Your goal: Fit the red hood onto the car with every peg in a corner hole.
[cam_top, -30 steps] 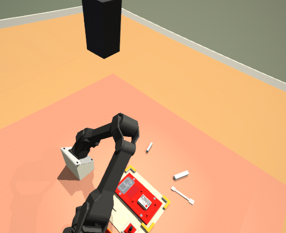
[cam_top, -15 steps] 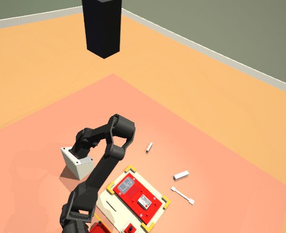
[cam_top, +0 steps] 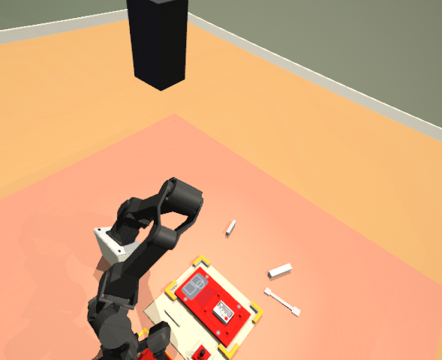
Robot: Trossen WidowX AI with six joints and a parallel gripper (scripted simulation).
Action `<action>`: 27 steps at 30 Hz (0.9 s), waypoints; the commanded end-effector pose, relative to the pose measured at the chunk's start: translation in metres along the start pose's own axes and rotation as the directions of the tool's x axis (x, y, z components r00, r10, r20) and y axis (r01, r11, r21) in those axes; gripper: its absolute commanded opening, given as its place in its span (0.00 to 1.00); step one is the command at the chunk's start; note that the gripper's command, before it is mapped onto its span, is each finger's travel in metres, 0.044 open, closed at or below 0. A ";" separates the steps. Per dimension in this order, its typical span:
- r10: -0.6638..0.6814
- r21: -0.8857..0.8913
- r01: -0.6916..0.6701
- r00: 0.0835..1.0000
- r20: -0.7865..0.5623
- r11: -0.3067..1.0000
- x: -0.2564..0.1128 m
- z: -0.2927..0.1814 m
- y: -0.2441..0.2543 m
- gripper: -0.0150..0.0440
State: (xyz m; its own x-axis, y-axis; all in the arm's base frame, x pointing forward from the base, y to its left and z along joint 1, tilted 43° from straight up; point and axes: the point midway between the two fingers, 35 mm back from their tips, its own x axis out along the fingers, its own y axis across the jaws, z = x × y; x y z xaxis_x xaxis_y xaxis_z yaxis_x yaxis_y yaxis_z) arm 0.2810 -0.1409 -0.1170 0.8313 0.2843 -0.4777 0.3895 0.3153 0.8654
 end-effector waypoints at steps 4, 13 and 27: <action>0.130 -0.538 -0.063 0.988 0.087 0.840 -0.028 -0.015 0.028 1.00; 0.130 -0.538 -0.063 0.988 0.087 0.840 -0.028 -0.015 0.028 1.00; 0.126 -0.538 -0.065 0.989 0.077 0.840 -0.022 -0.019 0.025 1.00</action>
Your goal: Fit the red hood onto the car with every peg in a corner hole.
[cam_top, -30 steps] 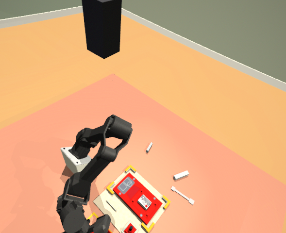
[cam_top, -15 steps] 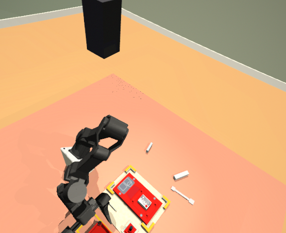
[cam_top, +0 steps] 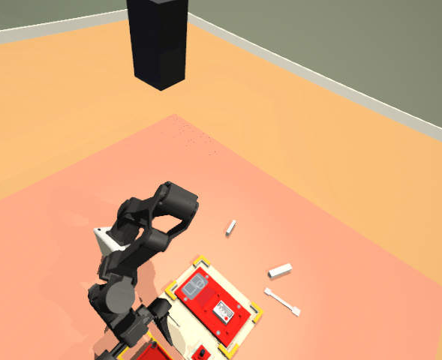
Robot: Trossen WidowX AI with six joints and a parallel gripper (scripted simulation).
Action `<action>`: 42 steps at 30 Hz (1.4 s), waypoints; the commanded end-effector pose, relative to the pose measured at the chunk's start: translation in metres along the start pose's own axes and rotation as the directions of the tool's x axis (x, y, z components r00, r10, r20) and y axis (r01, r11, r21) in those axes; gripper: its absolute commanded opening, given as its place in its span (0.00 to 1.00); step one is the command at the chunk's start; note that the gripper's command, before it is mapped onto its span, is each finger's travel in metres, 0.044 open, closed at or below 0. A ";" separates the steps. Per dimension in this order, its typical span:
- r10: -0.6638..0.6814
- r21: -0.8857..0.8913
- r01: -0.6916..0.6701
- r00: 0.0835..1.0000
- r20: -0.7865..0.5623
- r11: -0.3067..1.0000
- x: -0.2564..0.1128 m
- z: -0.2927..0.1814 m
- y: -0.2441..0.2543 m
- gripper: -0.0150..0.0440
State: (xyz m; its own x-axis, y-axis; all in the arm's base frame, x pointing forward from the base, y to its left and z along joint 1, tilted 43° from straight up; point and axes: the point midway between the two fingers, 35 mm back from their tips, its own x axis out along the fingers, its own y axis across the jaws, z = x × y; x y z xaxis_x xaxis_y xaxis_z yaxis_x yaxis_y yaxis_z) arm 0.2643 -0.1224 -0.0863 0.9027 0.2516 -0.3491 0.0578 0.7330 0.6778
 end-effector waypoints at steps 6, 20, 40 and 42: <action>-0.001 -0.001 0.001 1.000 -0.007 1.000 0.004 -0.004 -0.001 1.00; 0.002 -0.001 -0.002 1.000 -0.020 1.000 0.010 -0.012 -0.001 1.00; 0.005 -0.002 -0.005 0.999 -0.038 1.000 0.018 -0.023 -0.001 1.00; 0.006 -0.002 -0.006 0.999 -0.040 1.000 0.019 -0.025 -0.001 1.00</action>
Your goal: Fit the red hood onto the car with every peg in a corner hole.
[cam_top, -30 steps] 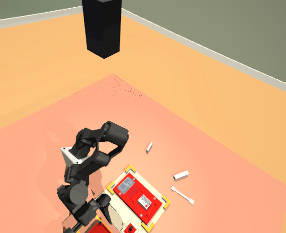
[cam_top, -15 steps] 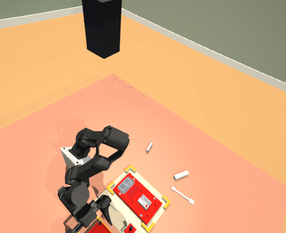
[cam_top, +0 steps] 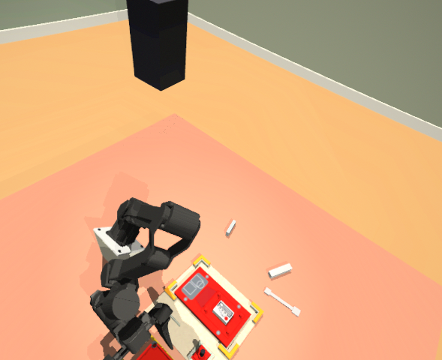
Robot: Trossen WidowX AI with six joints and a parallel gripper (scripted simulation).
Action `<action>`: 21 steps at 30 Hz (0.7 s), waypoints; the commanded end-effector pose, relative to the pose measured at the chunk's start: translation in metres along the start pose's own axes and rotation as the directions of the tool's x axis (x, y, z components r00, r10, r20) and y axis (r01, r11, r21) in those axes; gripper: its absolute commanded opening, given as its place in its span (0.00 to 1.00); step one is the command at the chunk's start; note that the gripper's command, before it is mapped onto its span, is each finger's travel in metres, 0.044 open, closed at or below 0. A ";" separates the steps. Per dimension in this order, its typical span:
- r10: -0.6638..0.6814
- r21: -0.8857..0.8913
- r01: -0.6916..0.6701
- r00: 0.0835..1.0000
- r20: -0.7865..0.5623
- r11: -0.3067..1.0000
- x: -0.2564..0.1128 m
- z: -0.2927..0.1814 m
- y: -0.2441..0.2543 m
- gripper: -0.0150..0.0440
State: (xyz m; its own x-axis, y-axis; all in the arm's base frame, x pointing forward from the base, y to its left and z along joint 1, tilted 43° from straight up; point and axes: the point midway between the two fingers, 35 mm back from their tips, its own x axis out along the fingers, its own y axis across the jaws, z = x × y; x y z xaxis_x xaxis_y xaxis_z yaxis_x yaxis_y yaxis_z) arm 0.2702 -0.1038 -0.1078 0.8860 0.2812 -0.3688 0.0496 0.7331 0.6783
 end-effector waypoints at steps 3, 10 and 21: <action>-0.001 0.001 0.001 1.000 -0.004 1.000 0.003 -0.003 0.000 1.00; 0.000 0.001 0.000 1.000 -0.010 1.000 0.005 -0.007 0.000 1.00; 0.002 0.001 -0.002 1.000 -0.020 1.000 0.009 -0.014 0.000 1.00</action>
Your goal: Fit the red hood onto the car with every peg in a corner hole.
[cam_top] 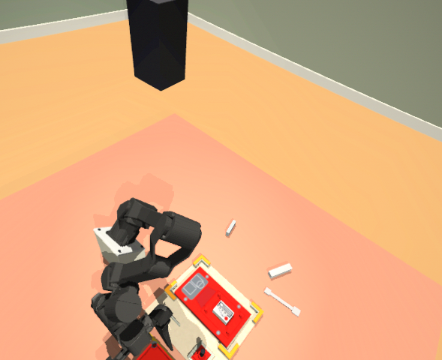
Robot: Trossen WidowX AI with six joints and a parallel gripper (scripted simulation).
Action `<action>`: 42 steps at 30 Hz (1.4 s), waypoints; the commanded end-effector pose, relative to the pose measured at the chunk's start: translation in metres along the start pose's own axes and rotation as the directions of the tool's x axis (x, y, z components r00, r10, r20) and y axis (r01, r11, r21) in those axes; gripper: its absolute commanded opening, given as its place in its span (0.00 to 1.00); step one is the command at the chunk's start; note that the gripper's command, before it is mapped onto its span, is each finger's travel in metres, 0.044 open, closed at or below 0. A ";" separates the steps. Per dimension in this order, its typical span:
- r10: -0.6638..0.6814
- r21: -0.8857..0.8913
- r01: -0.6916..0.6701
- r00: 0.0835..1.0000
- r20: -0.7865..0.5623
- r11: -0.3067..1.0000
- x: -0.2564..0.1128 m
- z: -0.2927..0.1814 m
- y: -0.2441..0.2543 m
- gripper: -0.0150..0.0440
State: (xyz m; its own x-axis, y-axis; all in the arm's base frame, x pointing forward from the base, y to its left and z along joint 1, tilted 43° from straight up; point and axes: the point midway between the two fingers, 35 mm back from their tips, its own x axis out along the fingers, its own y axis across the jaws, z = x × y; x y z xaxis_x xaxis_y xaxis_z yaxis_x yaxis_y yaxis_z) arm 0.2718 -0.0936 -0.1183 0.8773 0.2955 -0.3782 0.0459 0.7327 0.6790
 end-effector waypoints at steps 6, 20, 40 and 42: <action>-0.001 0.002 0.001 1.000 -0.004 1.000 0.002 -0.003 0.000 1.00; 0.001 0.002 -0.001 1.000 -0.018 1.000 0.006 -0.008 0.000 1.00; 0.004 0.002 -0.004 0.999 -0.038 1.000 0.012 -0.015 0.000 1.00; 0.005 0.002 -0.005 0.999 -0.040 1.000 0.012 -0.016 0.000 1.00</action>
State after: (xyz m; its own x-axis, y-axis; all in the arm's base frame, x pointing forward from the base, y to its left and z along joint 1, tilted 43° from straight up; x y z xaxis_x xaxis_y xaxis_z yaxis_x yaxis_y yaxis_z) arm 0.2742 -0.0806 -0.1324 0.8581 0.3243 -0.3980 0.0403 0.7303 0.6819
